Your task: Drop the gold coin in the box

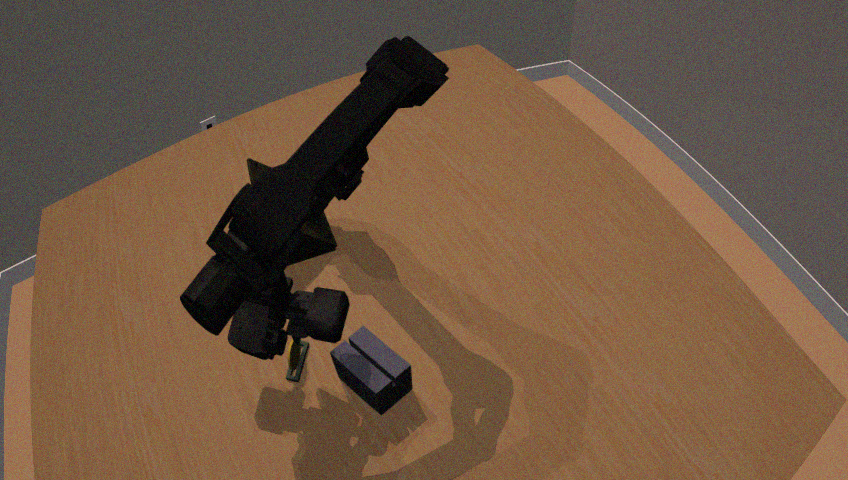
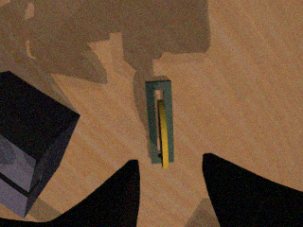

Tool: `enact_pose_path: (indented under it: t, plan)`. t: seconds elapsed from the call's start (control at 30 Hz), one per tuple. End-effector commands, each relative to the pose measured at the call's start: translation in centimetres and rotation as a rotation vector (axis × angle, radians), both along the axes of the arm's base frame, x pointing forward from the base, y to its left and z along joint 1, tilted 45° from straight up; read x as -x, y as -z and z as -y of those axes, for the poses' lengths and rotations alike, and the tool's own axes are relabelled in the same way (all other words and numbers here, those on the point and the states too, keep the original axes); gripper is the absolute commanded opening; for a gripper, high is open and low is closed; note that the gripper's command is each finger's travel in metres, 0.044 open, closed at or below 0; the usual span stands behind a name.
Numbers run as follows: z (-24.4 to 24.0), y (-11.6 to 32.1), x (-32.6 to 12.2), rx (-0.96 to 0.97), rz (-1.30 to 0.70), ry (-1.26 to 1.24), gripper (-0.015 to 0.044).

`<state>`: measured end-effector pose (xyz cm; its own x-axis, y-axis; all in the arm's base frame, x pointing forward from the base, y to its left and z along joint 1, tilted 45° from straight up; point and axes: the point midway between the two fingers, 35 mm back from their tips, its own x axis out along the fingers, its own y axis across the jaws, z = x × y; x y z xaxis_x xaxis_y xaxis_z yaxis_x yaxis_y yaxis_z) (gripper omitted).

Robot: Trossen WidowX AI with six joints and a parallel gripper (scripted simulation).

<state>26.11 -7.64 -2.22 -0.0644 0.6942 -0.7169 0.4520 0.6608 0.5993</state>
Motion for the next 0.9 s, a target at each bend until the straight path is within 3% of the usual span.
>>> enact_pose_path:
  t: [0.0, 0.87]
  plan:
    - [-0.4, 0.4, 0.0, -0.005, -0.002, 0.007, 0.0161]
    - [-3.4, 3.3, 0.2, -0.006, -0.001, 0.007, 0.0161]
